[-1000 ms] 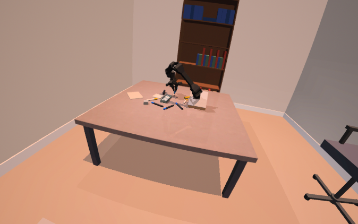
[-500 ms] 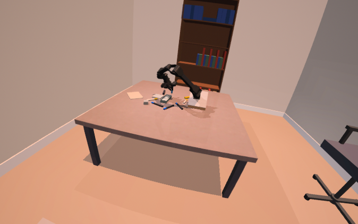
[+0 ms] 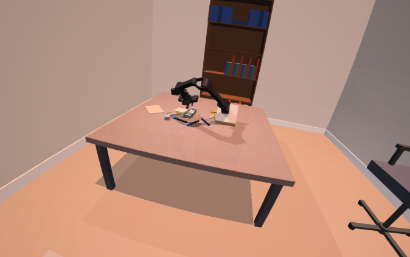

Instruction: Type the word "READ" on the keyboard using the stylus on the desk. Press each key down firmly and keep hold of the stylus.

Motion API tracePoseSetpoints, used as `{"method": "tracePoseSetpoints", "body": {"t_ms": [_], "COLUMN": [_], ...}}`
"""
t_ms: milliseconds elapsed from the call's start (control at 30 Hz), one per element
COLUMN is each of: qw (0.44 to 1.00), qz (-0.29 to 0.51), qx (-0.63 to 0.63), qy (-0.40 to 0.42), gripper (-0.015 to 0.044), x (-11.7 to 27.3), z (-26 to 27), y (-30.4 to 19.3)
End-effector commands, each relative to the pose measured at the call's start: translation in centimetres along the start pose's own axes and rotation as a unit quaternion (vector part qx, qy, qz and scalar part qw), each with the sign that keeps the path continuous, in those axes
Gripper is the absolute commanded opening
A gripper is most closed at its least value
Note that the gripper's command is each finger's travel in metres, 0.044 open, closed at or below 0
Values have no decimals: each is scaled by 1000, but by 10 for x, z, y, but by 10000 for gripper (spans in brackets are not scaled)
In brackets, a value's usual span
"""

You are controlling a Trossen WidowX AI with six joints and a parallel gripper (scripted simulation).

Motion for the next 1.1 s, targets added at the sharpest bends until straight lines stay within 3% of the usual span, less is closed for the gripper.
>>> {"method": "tracePoseSetpoints", "body": {"t_ms": [0, 333, 1033, 1067], "qw": [999, 985, 985, 985], "qz": [46, 133, 133, 132], "qx": [-7, -25, -25, -25], "qy": [-26, -107, -106, -107], "gripper": [0, 0, 0, 26], "x": [17, 58, 34, 34], "z": [2, 9, 0, -1], "y": [15, 52, 77, 77]}}
Point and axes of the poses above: the point midway between the two fingers, 35 mm back from their tips, its own x axis back along the fingers, its own z axis across the jaws, y = z × x, the point moved 5 cm from there along x, back along the fingers, and after that the axes turned 9 degrees about x, right-handed, at the moved point
